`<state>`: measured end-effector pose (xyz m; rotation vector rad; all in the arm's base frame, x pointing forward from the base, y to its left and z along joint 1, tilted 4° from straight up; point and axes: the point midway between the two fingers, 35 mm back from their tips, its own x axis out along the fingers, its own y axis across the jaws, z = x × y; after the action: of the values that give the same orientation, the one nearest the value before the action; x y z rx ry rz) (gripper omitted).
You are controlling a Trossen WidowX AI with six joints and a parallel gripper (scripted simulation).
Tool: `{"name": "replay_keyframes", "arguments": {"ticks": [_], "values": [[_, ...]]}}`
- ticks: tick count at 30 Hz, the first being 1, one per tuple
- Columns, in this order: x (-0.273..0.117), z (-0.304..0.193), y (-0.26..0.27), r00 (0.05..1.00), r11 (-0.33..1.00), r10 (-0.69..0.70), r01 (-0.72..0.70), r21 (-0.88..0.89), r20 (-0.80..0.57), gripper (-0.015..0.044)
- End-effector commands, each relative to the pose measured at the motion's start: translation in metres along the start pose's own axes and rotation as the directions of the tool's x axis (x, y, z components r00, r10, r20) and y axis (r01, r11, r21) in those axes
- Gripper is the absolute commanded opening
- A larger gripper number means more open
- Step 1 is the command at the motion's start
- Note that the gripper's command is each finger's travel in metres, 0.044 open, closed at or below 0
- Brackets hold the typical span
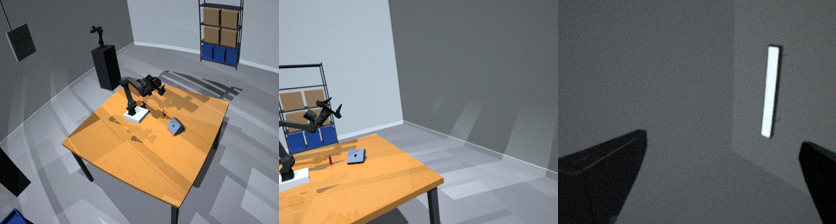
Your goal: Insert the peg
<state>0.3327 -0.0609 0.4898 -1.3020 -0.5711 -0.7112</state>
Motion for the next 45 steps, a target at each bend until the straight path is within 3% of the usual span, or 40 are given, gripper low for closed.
{"name": "replay_keyframes", "arguments": {"ticks": [1,11,22,33,45], "values": [[0.000,0.000,0.001,1.000,1.000,0.004,-0.004,0.003,0.000,0.0426],[0.002,0.011,0.061,0.970,0.959,0.241,-0.239,0.155,0.000,0.0440],[-0.014,0.032,0.129,0.866,0.815,0.500,-0.479,0.327,0.022,0.0440],[-0.045,0.053,0.187,0.691,0.603,0.721,-0.661,0.447,0.048,0.0440],[-0.094,0.077,0.235,0.437,0.332,0.896,-0.769,0.546,0.071,0.0440]]}}
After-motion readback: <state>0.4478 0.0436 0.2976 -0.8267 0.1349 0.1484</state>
